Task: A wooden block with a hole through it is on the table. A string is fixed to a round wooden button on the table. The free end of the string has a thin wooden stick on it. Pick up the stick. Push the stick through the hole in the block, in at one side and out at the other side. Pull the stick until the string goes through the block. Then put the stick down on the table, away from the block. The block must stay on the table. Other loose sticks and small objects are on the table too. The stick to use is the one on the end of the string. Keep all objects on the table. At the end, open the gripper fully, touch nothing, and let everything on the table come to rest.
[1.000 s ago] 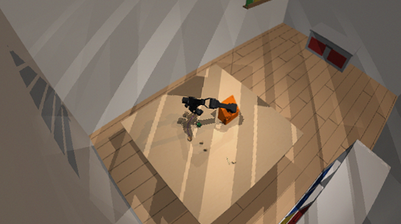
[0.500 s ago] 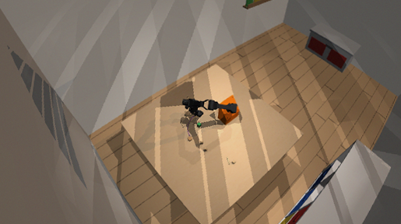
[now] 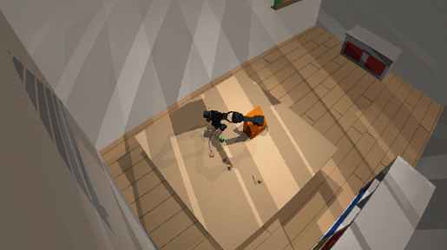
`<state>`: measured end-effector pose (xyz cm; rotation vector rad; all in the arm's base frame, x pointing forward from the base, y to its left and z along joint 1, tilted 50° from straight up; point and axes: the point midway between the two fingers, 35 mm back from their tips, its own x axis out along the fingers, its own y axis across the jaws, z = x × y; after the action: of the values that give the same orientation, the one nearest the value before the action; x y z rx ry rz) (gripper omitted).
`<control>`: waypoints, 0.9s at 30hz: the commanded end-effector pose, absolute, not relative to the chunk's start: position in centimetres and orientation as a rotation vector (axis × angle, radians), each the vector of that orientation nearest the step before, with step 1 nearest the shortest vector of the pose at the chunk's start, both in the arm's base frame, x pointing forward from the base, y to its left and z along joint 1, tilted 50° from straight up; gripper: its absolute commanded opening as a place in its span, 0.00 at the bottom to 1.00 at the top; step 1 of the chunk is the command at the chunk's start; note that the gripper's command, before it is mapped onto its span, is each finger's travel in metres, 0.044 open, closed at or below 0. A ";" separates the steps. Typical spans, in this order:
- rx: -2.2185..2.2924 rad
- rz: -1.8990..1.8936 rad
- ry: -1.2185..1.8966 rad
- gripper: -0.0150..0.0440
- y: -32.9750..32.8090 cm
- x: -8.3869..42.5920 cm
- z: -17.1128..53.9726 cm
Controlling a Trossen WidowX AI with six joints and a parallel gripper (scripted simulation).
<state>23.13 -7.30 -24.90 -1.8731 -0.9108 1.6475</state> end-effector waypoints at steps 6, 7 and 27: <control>-1.874 1.648 -0.910 0.25 -7.6 23.2 -24.7; -1.874 1.648 -0.910 0.25 -7.7 23.2 -24.6; -1.875 1.650 -0.908 0.25 -9.7 23.1 -23.0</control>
<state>22.99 -9.23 -23.19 -1.8656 -0.9041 1.6477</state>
